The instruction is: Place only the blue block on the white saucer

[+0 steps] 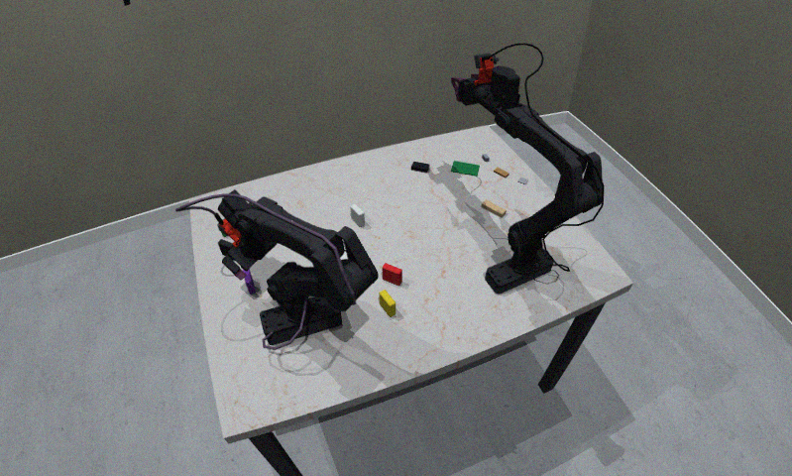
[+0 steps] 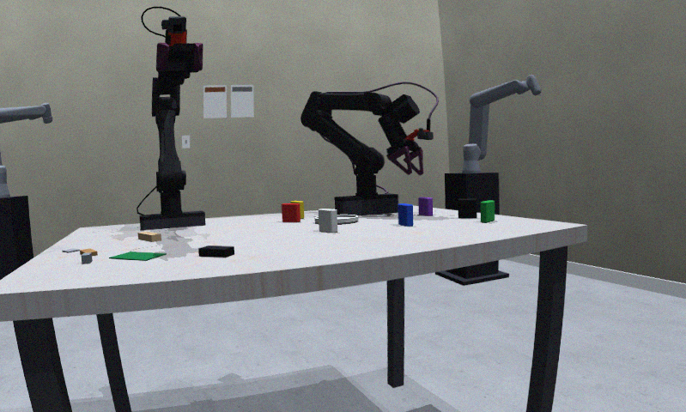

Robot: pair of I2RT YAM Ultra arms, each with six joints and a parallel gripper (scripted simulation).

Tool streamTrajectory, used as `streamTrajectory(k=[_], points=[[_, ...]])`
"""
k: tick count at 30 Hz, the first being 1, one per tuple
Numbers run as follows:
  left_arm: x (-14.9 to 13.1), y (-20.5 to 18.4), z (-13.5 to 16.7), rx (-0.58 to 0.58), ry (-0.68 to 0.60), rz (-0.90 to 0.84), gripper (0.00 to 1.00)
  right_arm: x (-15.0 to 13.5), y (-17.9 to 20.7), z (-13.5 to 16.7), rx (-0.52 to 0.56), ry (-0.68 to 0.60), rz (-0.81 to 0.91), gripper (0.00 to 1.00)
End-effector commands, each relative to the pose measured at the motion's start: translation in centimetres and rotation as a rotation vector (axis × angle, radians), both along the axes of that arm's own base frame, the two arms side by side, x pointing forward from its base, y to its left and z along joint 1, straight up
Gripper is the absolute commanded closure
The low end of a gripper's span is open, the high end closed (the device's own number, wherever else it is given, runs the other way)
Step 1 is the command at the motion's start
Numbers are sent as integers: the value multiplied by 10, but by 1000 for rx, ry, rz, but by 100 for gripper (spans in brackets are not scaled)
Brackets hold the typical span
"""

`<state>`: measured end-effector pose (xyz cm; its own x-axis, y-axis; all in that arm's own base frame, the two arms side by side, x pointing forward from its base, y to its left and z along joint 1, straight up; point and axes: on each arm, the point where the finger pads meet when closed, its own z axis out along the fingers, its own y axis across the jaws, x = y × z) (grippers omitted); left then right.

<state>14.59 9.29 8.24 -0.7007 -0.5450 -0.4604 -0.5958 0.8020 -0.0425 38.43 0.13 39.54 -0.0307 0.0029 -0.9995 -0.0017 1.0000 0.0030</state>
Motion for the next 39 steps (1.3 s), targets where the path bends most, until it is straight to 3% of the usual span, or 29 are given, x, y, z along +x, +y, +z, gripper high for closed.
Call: streamTrajectory(k=[1,19,31,39], points=[[-5,-2,-2,-4,4,-15,0,-1,0,6,-1,-16,-1,32],[6,-7,2,10,-17,-75,0,-1,0,6,-1,-16,-1,32],[36,-76,7,13,-26,-498,0,-1,0,6,-1,-16,-1,32],[31,-144,6,7,-26,-871,0,-1,0,6,-1,-16,-1,32]])
